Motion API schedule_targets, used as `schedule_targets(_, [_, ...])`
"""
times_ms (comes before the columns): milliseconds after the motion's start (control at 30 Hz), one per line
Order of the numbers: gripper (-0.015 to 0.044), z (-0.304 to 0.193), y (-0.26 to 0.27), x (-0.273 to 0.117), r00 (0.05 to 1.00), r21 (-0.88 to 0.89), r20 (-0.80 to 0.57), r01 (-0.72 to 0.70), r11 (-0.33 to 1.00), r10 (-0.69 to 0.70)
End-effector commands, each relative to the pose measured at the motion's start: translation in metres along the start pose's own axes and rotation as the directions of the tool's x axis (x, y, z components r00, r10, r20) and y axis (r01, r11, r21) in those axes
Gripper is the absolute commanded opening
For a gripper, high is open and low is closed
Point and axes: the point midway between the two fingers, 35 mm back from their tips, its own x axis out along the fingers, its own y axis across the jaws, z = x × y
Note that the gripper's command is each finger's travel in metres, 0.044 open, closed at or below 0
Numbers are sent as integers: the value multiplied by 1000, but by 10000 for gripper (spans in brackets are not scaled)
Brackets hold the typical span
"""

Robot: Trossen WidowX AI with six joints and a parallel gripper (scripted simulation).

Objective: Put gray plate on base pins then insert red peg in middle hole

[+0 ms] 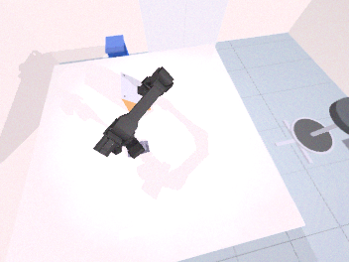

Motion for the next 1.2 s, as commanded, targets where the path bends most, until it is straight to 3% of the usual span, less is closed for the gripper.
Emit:
schedule_targets(0, [0,0,-1,5,1000,2,0,-2,1000,2])
schedule_targets(1100, [0,0,0,9,1000,-3,-1,7,1000,-7])
schedule_targets(1167, [52,0,0,9,1000,-3,-1,7,1000,-7])
